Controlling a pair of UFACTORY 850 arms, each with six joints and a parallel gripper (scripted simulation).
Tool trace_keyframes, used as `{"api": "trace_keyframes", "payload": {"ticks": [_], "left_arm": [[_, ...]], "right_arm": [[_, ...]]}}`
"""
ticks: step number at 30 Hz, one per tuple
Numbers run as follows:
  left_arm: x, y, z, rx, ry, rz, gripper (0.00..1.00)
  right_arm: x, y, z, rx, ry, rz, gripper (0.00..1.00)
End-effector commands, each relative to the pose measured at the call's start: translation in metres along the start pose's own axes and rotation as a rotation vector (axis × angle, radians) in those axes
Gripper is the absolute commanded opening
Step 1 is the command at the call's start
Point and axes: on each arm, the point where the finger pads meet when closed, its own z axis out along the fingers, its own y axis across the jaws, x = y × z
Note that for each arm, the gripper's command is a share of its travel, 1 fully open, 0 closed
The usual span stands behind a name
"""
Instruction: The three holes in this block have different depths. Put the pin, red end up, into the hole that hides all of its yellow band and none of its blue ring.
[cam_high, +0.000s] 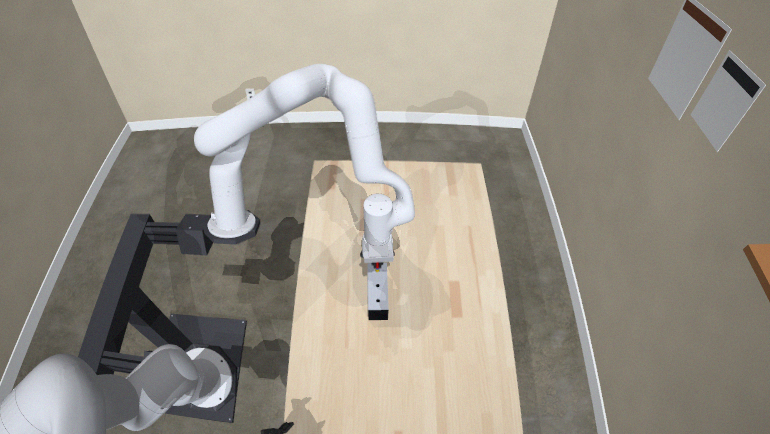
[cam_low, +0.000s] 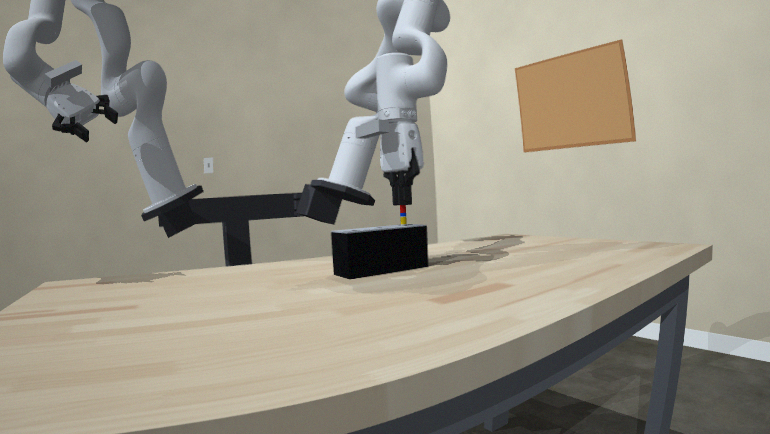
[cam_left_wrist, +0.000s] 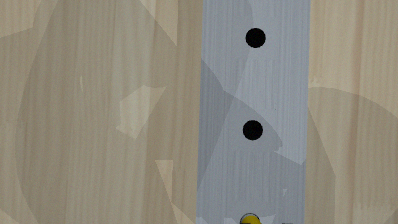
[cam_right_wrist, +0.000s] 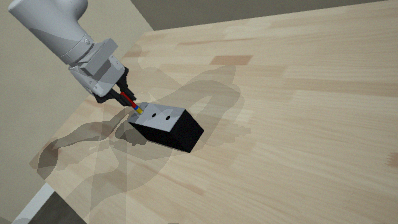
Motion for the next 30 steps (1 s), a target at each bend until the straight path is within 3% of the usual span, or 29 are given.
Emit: {"api": "trace_keyframes", "payload": {"ticks": [1, 30], "left_arm": [[0.0001, -0.0007, -0.0007, 0.001, 0.0, 0.0, 0.0], [0.0015, -0.0002, 0.0032, 0.001, 0.0, 0.0, 0.0]], "right_arm": [[0.0006, 0.0003, -0.0004, -0.001, 0.001, -0.001, 1.0], [0.0006, 0.0003, -0.0004, -0.001, 0.001, -0.001, 1.0]]}}
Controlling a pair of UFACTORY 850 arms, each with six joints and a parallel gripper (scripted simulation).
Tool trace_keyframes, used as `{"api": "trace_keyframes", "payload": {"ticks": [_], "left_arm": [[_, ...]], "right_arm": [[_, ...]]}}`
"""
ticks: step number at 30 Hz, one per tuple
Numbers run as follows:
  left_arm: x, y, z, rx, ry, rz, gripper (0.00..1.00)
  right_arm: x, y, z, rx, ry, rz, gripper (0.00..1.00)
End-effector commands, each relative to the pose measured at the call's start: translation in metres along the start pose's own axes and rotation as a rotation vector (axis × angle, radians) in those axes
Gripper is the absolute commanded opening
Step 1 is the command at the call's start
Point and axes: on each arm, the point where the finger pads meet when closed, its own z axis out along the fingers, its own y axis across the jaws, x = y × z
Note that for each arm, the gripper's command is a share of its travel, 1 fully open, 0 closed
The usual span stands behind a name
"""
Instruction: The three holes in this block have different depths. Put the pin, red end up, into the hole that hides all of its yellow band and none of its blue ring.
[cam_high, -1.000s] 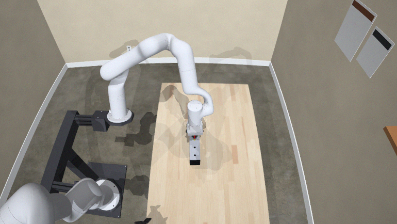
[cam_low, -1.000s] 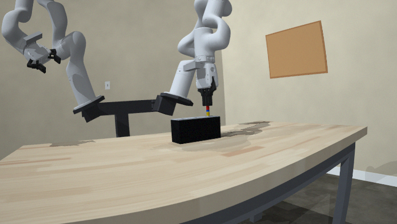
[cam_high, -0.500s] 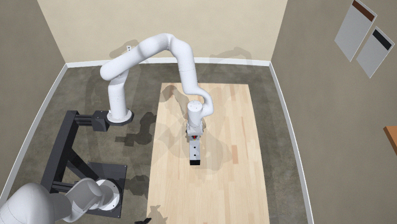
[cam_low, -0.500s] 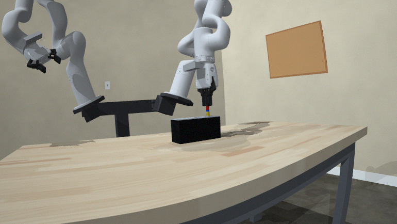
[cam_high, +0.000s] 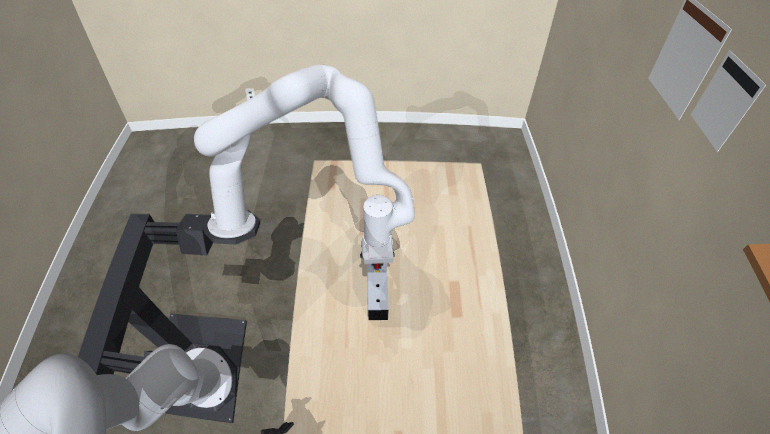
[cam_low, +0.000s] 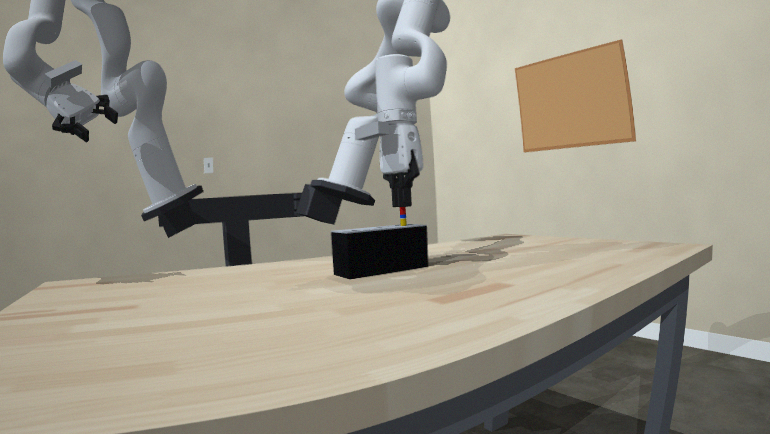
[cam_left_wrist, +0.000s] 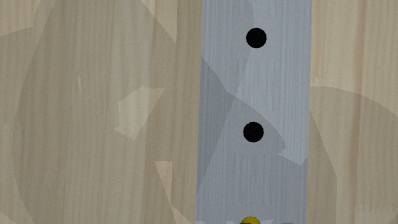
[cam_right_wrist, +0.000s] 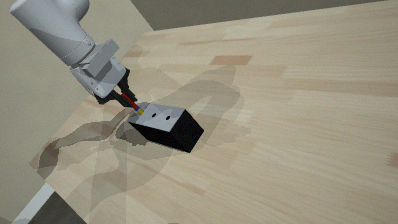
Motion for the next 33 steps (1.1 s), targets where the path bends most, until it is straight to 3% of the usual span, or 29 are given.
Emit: {"api": "trace_keyframes", "payload": {"ticks": [1, 33], "left_arm": [[0.0004, -0.0004, -0.0005, 0.001, 0.001, 0.0, 0.0], [-0.0009, -0.0014, 0.0034, 0.001, 0.001, 0.0, 0.0]], "right_arm": [[0.0006, 0.0003, -0.0004, -0.001, 0.001, -0.001, 1.0], [0.0006, 0.0003, -0.0004, -0.001, 0.001, -0.001, 1.0]]}}
